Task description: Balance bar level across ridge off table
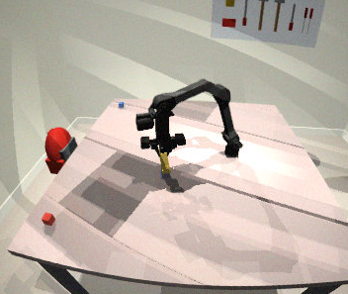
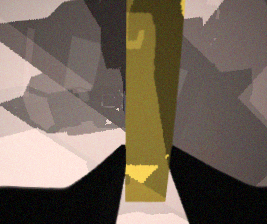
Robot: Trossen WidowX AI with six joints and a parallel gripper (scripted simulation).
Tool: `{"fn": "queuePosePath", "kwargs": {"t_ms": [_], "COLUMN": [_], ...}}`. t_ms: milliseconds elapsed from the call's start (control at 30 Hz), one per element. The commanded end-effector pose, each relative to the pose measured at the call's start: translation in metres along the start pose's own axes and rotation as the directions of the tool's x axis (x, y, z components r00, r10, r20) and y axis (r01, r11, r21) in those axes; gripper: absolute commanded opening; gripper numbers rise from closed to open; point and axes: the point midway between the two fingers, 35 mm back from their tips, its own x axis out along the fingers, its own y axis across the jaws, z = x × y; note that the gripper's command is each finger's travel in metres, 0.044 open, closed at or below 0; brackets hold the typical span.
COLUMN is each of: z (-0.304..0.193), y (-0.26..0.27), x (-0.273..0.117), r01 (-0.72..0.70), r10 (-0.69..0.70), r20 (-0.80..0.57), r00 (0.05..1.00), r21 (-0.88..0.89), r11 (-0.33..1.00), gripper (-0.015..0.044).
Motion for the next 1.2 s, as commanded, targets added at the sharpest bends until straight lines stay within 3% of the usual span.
{"fn": "queuePosePath", "kwargs": {"t_ms": [0, 1167], "z": [0.0002, 0.0], "y": [0.0007, 0.001], "x": [0.0082, 0.0173], "r01": [-0.003, -0.003], "r10": [0.003, 0.003], "r20": [0.004, 0.004], "r00": [1.0, 1.0], "r21": [-0.003, -0.003], "r11": [1.0, 1.0], "gripper": [0.0, 0.0]}}
